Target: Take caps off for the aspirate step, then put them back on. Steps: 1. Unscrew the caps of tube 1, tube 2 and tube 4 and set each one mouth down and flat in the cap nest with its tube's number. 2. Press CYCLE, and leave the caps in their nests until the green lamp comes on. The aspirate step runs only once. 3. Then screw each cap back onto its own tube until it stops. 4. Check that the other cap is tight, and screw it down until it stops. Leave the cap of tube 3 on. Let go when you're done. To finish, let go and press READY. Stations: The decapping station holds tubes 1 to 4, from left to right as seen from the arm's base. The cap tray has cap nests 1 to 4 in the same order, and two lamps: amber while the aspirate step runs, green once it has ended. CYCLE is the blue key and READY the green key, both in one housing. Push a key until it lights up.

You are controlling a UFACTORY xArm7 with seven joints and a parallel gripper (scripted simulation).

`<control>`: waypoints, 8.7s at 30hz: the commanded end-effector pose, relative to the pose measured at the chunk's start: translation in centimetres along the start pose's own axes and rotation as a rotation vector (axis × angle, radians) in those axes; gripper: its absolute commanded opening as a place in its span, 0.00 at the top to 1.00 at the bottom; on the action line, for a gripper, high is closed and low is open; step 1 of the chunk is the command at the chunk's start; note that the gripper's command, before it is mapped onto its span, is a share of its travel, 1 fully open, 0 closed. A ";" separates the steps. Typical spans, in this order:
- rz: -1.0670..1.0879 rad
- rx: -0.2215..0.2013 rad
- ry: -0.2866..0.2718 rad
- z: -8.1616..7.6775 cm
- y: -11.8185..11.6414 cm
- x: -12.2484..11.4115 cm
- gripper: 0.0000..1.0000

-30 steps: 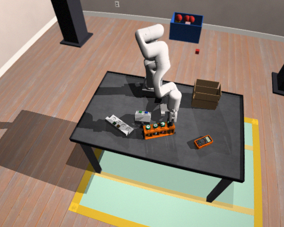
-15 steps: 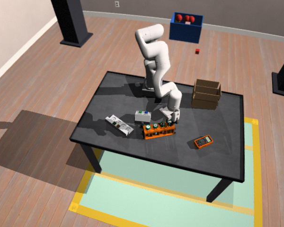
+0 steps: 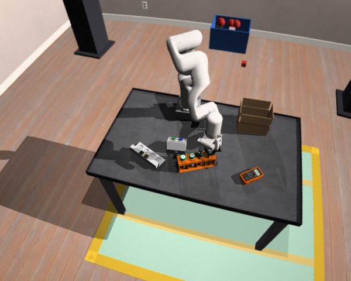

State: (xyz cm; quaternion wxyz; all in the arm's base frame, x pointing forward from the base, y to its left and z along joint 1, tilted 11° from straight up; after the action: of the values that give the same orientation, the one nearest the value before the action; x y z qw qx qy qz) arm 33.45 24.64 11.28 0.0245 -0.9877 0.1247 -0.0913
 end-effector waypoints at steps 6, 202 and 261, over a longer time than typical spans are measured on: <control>-0.005 0.005 -0.004 -0.1 -0.1 0.0 0.54; 0.102 0.003 -0.003 -3.7 26.0 15.9 1.00; 0.102 0.003 -0.003 8.6 25.9 15.9 1.00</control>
State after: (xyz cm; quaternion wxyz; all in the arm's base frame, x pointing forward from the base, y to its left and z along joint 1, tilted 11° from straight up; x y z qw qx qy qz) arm 43.85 -4.20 3.68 0.0305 -0.9803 0.1745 -0.0871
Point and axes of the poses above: the point where the finger pads meet when closed, its own z axis out along the fingers, its own y axis across the jaws, x = y × z, the point moved 1 cm from there along -z, back along the fingers, and after that the axes turned 1 degree about z, right-handed, at the moved point
